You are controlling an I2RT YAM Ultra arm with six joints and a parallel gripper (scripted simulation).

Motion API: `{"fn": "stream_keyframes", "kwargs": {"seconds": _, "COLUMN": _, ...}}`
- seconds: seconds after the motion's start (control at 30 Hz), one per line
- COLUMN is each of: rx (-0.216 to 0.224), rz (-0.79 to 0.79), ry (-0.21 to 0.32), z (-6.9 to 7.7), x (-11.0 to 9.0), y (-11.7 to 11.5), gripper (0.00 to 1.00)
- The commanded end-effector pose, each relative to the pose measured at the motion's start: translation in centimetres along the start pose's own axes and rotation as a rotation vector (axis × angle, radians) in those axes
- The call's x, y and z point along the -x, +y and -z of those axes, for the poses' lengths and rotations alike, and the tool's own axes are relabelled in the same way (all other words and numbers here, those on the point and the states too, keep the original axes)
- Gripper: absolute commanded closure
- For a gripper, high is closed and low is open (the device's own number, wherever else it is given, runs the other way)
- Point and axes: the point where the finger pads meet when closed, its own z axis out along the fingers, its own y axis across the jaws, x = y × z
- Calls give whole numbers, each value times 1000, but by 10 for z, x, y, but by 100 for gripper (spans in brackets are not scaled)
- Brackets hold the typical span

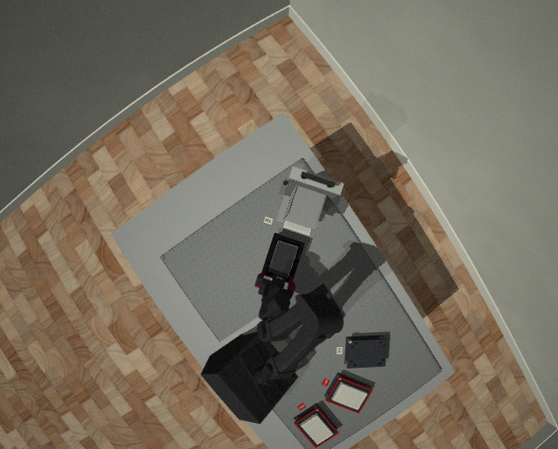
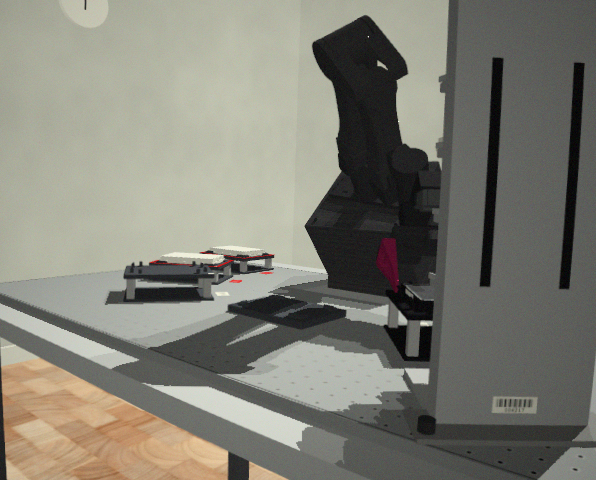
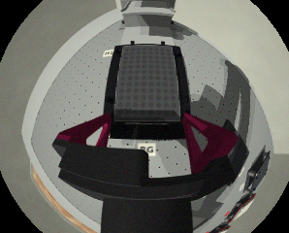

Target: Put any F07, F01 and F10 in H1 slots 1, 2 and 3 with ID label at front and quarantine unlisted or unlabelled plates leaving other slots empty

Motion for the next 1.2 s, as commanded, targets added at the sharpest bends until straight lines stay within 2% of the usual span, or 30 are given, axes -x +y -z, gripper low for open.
{"fn": "stream_keyframes", "kwargs": {"seconds": 0.0, "rx": 17, "rz": 17, "ry": 18, "z": -2, "x": -8, "y": 4, "gripper": 0}}
{"fn": "stream_keyframes", "kwargs": {"seconds": 0.3, "rx": 17, "rz": 17, "ry": 18, "z": -2, "x": -8, "y": 4, "gripper": 0}}
{"fn": "stream_keyframes", "kwargs": {"seconds": 0.33, "rx": 17, "rz": 17, "ry": 18, "z": -2, "x": -8, "y": 4, "gripper": 14}}
{"fn": "stream_keyframes", "kwargs": {"seconds": 1.17, "rx": 17, "rz": 17, "ry": 18, "z": -2, "x": -8, "y": 4, "gripper": 14}}
